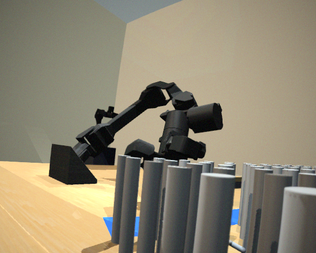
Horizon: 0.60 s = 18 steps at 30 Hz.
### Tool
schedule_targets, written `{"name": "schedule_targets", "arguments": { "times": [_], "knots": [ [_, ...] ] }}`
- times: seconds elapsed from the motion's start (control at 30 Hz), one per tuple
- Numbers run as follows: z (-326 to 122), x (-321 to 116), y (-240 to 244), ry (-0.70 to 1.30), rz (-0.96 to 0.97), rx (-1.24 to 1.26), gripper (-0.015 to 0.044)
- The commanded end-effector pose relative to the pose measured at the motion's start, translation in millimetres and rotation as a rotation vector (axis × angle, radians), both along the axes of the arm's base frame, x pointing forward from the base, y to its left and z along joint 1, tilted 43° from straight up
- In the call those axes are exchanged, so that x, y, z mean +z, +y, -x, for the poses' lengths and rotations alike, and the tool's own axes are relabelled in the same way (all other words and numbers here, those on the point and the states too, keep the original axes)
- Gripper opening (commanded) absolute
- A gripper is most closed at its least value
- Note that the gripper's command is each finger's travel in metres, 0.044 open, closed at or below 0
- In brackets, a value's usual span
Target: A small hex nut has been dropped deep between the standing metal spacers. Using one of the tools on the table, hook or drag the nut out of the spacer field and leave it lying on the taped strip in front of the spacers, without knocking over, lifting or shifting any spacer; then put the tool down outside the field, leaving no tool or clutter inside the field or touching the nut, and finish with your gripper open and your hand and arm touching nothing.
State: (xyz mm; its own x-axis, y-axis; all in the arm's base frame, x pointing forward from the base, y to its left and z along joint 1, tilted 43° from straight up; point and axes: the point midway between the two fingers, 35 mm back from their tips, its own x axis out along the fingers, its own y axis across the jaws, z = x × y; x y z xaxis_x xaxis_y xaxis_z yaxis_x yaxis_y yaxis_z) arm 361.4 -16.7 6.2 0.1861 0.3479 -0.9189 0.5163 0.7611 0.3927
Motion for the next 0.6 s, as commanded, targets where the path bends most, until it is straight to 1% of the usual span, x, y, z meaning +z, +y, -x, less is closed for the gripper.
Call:
{"name": "schedule_targets", "arguments": {
  "times": [0.0, 0.57],
  "knots": [
    [2.6, 1.2, 0.6, 0.000, 0.002, -0.006, 0.0000],
    [11.7, 4.1, 5.2, 0.001, 0.001, -0.006, 0.0000]
  ]
}}
